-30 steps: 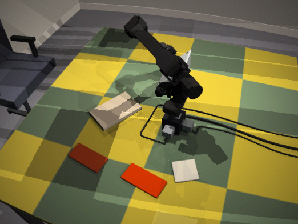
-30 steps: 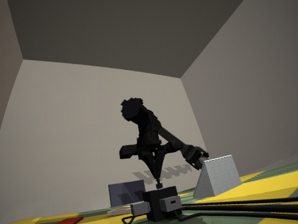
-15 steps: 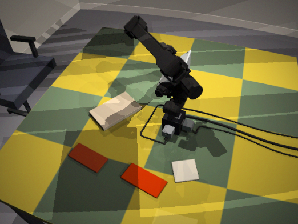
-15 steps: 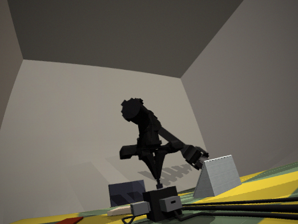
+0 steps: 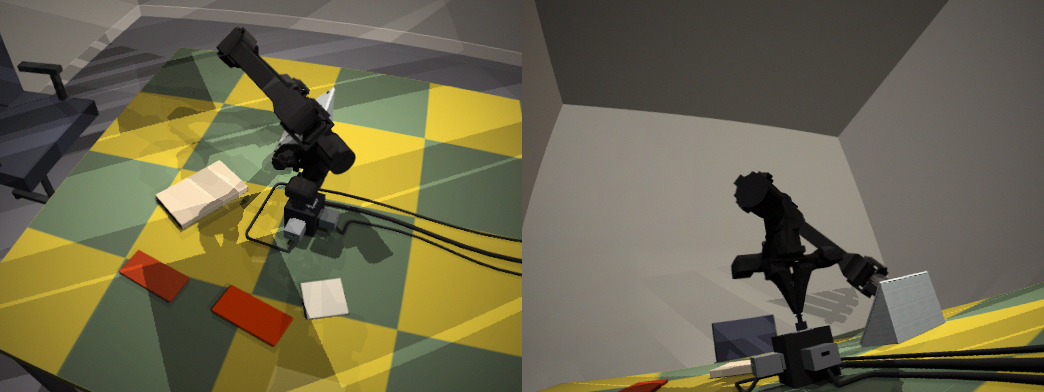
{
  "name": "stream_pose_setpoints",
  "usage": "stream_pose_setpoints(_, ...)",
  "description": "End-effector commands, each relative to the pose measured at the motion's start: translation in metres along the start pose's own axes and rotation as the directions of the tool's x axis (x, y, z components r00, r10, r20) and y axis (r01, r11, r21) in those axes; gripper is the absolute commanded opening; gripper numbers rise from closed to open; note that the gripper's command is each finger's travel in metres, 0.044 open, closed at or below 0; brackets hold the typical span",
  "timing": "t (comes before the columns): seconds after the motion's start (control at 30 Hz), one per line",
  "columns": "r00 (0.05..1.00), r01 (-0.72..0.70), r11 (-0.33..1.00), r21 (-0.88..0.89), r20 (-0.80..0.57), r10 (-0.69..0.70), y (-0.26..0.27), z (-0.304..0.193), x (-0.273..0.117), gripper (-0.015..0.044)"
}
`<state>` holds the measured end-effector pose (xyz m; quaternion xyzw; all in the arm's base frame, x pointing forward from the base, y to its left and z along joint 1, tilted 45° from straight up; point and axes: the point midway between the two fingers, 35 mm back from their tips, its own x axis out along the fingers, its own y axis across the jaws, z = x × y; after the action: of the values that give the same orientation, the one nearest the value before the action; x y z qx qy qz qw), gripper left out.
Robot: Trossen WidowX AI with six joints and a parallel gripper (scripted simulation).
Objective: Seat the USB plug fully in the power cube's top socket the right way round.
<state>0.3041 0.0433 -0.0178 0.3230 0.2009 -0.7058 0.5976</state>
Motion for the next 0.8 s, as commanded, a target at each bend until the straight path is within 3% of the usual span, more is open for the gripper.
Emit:
stream_pose_setpoints(0.0, 1.000, 0.002, 1.000, -0.002, 0.007, -0.002, -0.0003, 0.0015, 0.0031, 0.0000)
stream_pose_setpoints(0.43, 1.000, 0.002, 1.000, -0.002, 0.007, -0.002, -0.0003, 0.0015, 0.0031, 0.0000)
stream_pose_setpoints(0.57, 1.000, 0.000, 1.000, 0.000, 0.000, 0.000, 0.0000, 0.0000, 0.0000, 0.0095)
stream_pose_setpoints(0.77, 1.000, 0.000, 1.000, 0.000, 0.000, 0.000, 0.0000, 0.0000, 0.0000, 0.0095)
